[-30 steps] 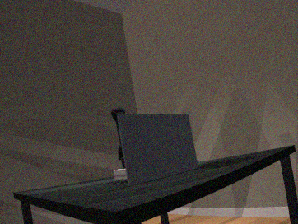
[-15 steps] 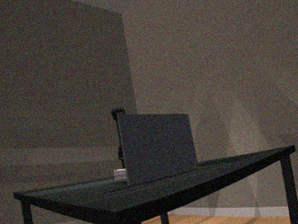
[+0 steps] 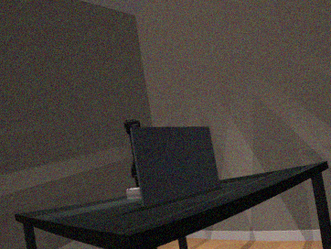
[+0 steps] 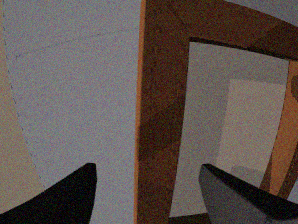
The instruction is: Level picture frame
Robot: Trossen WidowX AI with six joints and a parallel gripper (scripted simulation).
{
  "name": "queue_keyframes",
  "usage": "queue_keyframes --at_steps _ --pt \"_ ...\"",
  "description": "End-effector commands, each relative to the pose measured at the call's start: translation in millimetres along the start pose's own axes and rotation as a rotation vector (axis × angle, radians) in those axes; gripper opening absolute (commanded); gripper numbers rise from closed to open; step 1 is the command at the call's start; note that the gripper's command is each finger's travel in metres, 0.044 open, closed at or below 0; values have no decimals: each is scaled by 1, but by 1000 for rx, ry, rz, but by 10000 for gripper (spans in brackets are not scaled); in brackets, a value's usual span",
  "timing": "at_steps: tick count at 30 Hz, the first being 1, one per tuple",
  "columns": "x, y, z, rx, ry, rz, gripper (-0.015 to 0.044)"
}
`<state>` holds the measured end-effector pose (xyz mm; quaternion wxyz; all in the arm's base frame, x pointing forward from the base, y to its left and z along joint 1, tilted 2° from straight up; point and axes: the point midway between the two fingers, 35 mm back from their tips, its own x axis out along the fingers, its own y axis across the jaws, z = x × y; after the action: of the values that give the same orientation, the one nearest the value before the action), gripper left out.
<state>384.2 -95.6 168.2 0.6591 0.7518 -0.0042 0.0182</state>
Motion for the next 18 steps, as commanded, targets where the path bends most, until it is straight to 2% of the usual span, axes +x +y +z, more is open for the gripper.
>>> queue_keyframes --at_steps 1,18 --pt "8 -3 1 -3 -5 -6 260" --pt "15 -3 1 -3 -5 -6 260"
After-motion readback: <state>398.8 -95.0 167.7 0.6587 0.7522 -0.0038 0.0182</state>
